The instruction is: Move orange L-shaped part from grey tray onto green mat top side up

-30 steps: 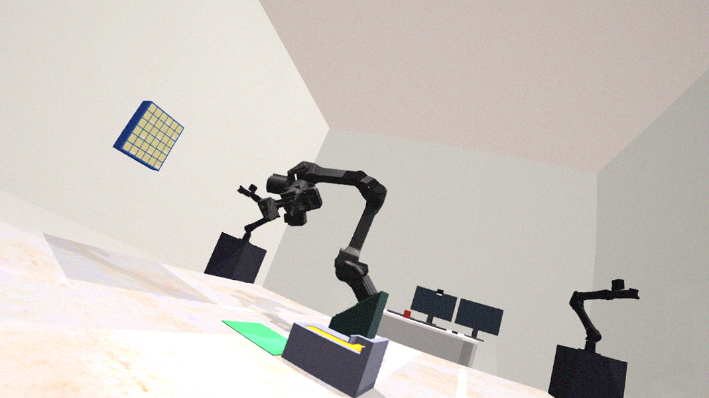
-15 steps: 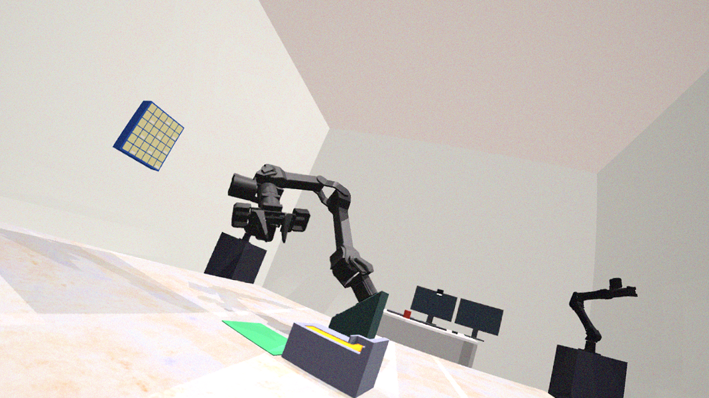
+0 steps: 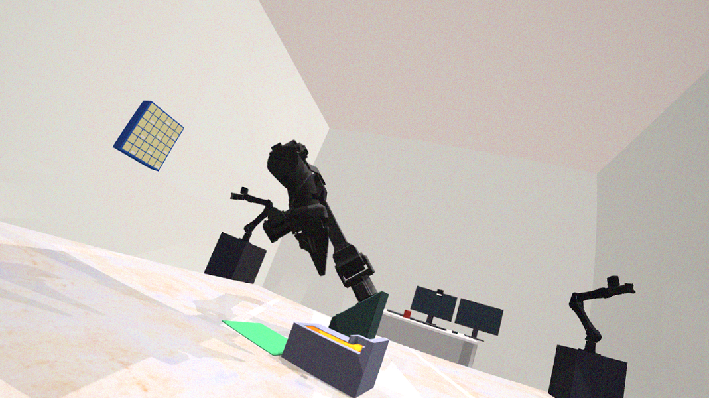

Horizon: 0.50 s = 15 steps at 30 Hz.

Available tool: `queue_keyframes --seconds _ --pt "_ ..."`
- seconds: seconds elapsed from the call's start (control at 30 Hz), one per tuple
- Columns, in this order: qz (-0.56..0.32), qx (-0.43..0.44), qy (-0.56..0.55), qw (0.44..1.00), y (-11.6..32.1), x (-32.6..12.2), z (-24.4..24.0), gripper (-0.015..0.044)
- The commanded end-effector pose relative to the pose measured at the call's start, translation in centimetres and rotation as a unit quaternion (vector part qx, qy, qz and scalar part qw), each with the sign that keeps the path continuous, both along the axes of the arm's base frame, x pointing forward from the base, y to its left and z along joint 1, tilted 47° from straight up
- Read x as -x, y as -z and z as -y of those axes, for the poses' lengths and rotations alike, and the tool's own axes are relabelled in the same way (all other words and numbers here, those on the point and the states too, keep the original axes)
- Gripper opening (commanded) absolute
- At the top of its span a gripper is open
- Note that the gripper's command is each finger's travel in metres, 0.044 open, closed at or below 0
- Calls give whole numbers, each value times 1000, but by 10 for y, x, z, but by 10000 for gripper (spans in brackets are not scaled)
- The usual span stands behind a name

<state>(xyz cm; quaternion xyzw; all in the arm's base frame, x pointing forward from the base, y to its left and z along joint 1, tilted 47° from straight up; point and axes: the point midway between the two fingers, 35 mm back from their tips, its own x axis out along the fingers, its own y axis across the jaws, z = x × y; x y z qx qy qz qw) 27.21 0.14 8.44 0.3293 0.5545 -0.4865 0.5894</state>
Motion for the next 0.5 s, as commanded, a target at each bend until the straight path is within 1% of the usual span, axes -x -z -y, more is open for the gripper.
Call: queue_keyframes --seconds 0.0,0.13,0.27,0.33,0.47 --pt "-68 61 -138 986 36 4 -27 180" --pt "-136 141 -304 932 73 11 -60 180" --pt "-193 222 -451 843 106 24 -88 180" --pt "-202 236 -475 823 112 27 -93 180" --pt "-202 236 -475 823 112 27 -93 180"
